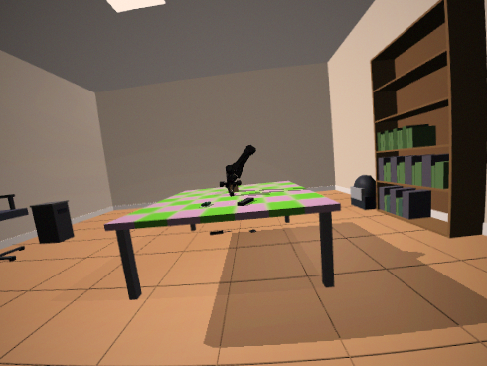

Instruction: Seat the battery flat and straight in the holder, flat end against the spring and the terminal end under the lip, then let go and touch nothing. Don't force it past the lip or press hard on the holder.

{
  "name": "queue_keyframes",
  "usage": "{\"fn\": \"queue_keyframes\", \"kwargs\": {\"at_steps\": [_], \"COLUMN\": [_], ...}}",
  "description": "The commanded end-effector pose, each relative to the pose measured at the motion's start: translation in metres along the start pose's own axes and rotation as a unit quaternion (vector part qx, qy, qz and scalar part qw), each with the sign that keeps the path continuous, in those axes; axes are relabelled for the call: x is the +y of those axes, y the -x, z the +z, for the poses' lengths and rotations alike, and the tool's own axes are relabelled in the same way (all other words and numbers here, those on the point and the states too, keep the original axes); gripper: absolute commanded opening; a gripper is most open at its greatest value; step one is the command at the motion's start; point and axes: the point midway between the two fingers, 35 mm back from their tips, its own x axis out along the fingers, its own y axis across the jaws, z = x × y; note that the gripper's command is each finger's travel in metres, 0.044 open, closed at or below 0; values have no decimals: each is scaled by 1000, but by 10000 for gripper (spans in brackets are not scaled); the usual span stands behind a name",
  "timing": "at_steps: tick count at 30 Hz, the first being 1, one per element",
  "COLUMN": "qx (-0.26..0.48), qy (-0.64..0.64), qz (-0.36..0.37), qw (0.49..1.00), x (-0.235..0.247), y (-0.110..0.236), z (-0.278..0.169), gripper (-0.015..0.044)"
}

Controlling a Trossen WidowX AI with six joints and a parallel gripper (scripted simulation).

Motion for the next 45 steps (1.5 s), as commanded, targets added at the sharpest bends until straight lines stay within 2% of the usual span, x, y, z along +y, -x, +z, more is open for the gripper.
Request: {"fn": "queue_keyframes", "kwargs": {"at_steps": [1,19,45], "qx": [1,7,75], "qy": [-1,-1,1], "qz": [0,-6,-15], "qw": [1000,1000,997], "x": [1,0,-7], "y": [2,6,-4], "z": [-6,-14,-9], "gripper": [60,60,60]}}
